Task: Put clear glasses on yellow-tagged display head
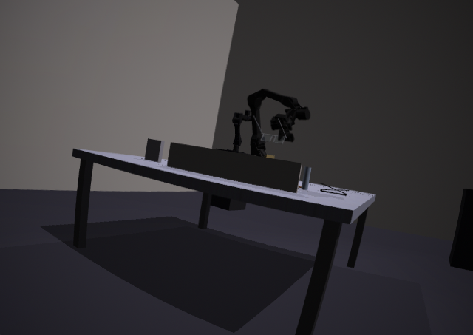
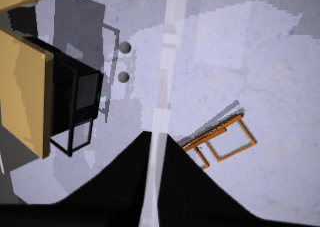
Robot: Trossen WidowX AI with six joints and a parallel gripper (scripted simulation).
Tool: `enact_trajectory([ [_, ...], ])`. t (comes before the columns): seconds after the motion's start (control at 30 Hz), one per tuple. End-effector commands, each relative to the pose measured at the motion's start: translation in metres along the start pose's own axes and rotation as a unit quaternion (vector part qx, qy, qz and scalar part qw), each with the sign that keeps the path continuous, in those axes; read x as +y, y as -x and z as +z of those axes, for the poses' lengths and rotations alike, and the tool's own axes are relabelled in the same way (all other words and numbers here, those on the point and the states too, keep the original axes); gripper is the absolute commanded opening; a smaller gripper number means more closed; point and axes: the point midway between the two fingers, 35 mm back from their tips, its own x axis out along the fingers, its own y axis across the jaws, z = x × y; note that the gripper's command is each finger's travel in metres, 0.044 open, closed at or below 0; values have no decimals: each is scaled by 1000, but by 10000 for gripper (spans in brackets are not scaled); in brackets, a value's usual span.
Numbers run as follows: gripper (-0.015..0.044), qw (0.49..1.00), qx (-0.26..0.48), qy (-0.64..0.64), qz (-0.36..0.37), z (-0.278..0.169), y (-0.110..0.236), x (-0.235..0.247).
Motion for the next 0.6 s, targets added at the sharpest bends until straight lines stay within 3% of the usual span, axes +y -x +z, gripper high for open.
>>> enact_trajectory([
  [0.0, 0, 1000, -2, 7, -15, 6, -5, 4],
  [0.57, 0, 989, -7, 63, -133, 58, -56, 29],
])
